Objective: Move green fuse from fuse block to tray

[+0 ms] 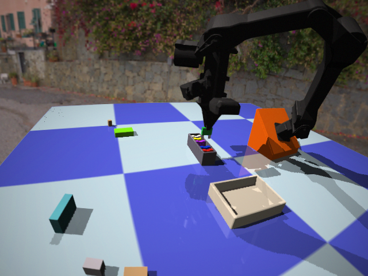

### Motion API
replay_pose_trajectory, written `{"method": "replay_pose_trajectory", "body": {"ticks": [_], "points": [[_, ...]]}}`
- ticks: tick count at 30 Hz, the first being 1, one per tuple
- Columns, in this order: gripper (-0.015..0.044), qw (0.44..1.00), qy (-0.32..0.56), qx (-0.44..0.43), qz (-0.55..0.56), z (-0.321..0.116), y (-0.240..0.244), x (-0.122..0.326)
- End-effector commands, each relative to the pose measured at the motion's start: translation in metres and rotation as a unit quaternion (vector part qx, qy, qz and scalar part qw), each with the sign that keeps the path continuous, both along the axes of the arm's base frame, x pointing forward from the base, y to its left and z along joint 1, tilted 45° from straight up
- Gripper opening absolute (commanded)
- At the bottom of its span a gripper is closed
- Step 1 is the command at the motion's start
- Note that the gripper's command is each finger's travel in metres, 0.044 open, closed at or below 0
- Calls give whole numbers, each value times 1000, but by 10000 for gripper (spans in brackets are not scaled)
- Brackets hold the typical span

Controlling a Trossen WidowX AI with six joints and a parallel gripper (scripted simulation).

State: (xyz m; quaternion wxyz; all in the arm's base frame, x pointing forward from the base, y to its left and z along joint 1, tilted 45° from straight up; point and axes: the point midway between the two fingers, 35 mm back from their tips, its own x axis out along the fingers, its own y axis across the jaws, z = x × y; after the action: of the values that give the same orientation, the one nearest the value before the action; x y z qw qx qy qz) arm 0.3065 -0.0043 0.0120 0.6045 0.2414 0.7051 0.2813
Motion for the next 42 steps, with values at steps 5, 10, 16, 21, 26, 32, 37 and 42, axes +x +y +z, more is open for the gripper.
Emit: {"method": "replay_pose_trajectory", "body": {"ticks": [5,10,16,21,26,32,37,42], "points": [[0,1000,-10,-5,-1,47,44,8],[0,1000,-11,-5,-1,75,72,4],[0,1000,-10,0,0,109,107,-7],[0,1000,-8,7,2,136,133,-21],[0,1000,-8,9,2,139,136,-23],[0,1000,-8,8,2,134,141,-24],[0,1000,-8,8,2,128,147,-25],[0,1000,-8,9,2,123,152,-26]]}}
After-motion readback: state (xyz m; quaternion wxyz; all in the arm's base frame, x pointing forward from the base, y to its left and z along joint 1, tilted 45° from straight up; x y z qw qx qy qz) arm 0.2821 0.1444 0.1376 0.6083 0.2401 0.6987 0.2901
